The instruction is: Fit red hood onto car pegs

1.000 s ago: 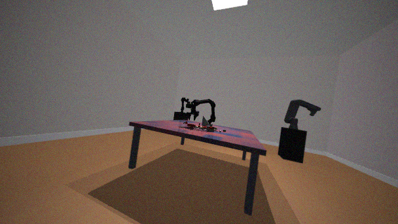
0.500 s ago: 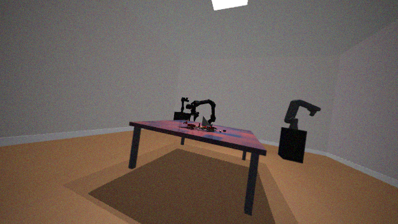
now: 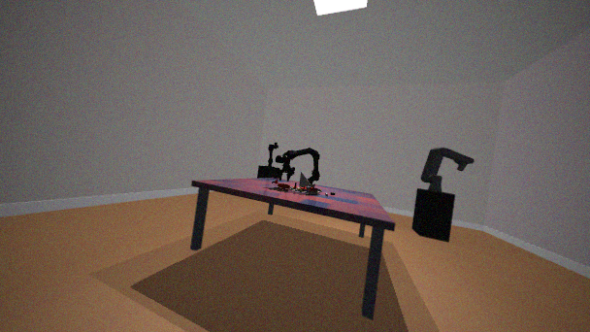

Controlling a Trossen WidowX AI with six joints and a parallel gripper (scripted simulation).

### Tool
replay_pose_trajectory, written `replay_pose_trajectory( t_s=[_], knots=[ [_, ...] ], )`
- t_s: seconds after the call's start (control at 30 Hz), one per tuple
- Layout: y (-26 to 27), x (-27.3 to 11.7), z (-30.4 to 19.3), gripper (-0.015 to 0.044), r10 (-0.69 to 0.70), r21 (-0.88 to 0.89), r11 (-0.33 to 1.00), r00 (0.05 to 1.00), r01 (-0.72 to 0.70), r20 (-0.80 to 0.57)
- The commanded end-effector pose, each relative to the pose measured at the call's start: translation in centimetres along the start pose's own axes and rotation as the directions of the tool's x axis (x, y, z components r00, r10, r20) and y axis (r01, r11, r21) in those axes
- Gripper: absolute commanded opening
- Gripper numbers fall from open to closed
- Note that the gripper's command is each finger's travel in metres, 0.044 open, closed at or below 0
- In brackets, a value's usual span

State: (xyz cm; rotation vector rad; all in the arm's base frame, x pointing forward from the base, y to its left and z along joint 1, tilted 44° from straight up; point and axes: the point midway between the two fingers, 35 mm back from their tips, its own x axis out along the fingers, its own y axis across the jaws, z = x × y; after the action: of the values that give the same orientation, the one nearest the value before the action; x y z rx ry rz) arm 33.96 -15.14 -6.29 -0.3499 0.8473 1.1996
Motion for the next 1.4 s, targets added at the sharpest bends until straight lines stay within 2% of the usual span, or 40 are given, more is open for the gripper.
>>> replay_pose_trajectory(
  t_s=[0.0, 1.37],
  knots=[
    [0.3, 0.7, 0.1, 0.044, 0.009, 0.005, 1.0, 1.0, -0.009, 0.006],
    [0.4, 2.8, 0.1, 0.044, 0.01, 0.005, 1.0, 1.0, -0.01, 0.008]
  ],
)
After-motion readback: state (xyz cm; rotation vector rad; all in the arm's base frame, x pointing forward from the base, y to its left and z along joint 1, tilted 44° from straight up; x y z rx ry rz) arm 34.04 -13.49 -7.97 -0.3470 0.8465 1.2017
